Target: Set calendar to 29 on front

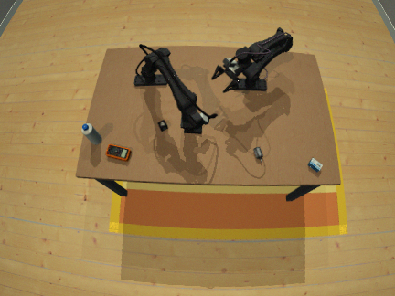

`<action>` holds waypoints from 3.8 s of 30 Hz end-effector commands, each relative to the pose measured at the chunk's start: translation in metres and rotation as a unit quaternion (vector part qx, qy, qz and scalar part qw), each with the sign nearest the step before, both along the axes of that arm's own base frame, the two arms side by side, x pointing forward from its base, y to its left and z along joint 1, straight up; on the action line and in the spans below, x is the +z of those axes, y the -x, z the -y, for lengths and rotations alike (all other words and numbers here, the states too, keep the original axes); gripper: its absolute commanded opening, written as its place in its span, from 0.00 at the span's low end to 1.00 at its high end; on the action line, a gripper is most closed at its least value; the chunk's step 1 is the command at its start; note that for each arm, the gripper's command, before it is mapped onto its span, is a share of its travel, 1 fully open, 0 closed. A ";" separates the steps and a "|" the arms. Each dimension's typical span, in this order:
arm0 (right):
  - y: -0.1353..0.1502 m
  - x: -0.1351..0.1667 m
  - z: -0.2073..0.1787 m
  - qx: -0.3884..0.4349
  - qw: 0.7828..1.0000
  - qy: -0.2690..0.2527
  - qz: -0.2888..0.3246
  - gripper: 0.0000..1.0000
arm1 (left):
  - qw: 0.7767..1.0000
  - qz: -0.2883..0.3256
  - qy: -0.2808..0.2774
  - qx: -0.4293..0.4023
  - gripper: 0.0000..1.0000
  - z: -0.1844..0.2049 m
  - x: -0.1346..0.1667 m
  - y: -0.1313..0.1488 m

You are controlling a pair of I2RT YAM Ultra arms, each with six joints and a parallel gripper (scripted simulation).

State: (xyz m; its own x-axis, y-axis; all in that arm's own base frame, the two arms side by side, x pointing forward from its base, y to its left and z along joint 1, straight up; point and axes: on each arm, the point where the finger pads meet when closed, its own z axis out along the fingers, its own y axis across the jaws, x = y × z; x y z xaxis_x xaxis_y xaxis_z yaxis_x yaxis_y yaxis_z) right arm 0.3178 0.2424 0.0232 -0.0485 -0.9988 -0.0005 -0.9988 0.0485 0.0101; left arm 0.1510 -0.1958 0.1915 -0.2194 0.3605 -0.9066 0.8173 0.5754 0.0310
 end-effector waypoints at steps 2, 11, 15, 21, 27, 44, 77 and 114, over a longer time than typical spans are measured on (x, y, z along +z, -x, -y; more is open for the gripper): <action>-0.004 0.008 -0.001 -0.003 1.000 -0.008 0.017 0.36 | 1.000 0.014 0.018 -0.002 1.00 0.000 0.018 0.000; -0.003 0.012 -0.002 -0.003 1.000 -0.008 0.016 0.23 | 1.000 0.014 0.018 -0.002 1.00 0.000 0.018 0.000; -0.002 0.035 -0.002 -0.003 1.000 -0.007 0.015 0.35 | 1.000 0.014 0.018 -0.002 1.00 0.000 0.018 0.000; -0.001 0.063 -0.002 -0.003 1.000 -0.007 0.015 0.35 | 1.000 0.014 0.018 -0.002 1.00 0.000 0.018 0.000; -0.003 0.060 -0.004 -0.007 1.000 -0.009 0.025 0.35 | 1.000 0.012 0.002 -0.019 1.00 0.000 0.012 0.005; 0.088 0.030 0.006 -0.010 0.999 -0.029 0.028 0.35 | 0.954 -0.022 -0.111 -0.277 1.00 -0.006 -0.005 0.053; 0.140 0.007 0.037 -0.319 0.948 -0.014 0.009 0.35 | 0.965 -0.034 -0.092 -0.244 1.00 -0.020 0.008 0.026; 0.139 0.007 0.038 -0.847 0.532 -0.012 0.001 0.35 | 0.965 -0.034 -0.092 -0.244 1.00 -0.020 0.008 0.026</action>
State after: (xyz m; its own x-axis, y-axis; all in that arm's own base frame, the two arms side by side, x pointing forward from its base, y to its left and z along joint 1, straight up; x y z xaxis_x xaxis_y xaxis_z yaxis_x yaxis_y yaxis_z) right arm 0.1764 0.1987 0.0224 -0.9436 0.3308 0.0156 0.3306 0.9436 -0.0163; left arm 0.1258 -0.1727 0.1869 -0.0624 0.6142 -0.7867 0.9917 0.1271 0.0206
